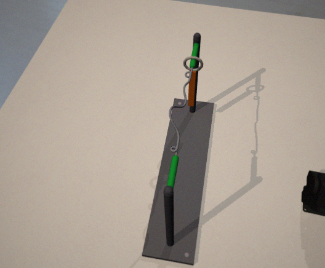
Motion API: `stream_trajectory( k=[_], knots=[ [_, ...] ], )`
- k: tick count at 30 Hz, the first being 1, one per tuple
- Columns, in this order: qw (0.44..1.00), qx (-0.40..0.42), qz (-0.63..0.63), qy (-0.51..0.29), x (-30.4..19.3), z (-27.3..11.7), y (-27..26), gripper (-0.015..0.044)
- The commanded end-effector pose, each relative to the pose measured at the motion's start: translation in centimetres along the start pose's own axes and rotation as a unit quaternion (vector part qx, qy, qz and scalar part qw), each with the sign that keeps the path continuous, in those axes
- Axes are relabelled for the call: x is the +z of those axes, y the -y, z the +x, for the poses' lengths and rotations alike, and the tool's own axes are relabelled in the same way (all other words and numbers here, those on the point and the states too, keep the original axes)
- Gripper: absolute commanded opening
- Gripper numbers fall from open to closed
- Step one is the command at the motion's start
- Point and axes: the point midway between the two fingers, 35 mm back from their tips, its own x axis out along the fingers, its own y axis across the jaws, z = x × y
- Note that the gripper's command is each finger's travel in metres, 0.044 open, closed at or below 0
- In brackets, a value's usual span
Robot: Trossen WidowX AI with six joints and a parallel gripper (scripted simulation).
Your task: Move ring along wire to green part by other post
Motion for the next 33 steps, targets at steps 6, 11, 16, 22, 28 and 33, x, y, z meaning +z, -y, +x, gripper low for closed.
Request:
stream_trajectory(
  k=[6, 11, 16, 22, 28, 33],
  knots=[
    [1.0, 0.015, 0.019, -0.018, 0.5, -2.6, -2.4, 0.0243],
    [0.998, 0.043, 0.0, -0.037, 1.2, -5.2, -5.4, 0.016],
    [0.993, 0.096, -0.038, -0.065, 3.0, -10.0, -10.3, 0.016],
    [0.979, 0.167, -0.083, -0.084, 5.9, -16.1, -15.5, 0.016],
    [0.955, 0.25, -0.132, -0.086, 10.1, -23.1, -19.9, 0.016],
    [0.928, 0.324, -0.172, -0.071, 14.4, -29.4, -22.7, 0.016]
  ],
)
